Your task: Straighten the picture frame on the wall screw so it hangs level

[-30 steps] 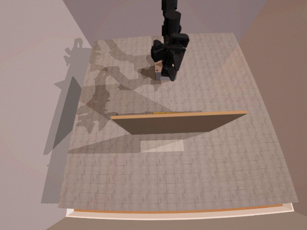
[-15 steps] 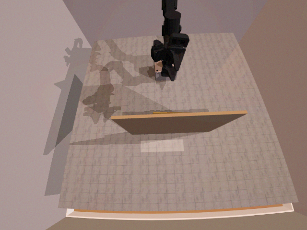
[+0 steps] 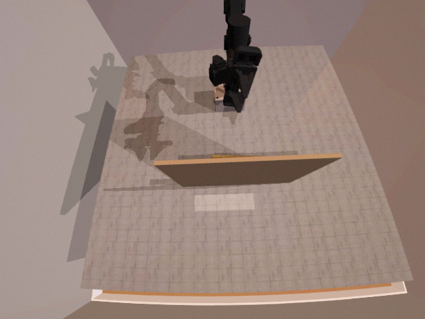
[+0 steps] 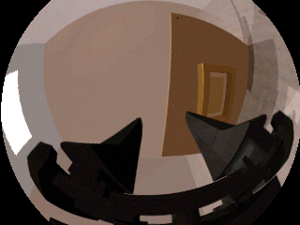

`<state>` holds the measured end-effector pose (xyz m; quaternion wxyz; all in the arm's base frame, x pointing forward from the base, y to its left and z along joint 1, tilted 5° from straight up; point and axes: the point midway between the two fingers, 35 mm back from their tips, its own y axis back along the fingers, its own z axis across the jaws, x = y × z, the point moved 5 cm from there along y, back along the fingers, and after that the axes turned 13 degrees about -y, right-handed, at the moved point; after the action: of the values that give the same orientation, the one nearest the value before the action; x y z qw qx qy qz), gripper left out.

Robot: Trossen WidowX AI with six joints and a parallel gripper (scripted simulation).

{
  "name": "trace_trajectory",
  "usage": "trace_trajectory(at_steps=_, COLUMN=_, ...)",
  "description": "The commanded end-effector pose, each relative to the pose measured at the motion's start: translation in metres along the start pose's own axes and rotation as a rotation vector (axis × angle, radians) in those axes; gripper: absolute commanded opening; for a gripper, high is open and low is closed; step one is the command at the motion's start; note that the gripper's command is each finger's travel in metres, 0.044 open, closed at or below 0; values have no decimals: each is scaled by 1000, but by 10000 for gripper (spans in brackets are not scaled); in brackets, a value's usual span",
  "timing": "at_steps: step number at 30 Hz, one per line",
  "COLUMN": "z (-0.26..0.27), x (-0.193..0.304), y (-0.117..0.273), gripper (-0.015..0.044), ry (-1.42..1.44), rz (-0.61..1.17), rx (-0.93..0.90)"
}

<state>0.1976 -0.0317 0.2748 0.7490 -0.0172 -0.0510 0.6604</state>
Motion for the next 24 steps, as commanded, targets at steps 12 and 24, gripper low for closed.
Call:
trace_trajectory(at_steps=12, z=-58, x=-6, y=4, gripper=260, ry=-4, rz=5, rx=1)
trace_trajectory(at_steps=24, z=-60, x=-6, y=5, gripper=260, ry=-4, rz=5, rx=1)
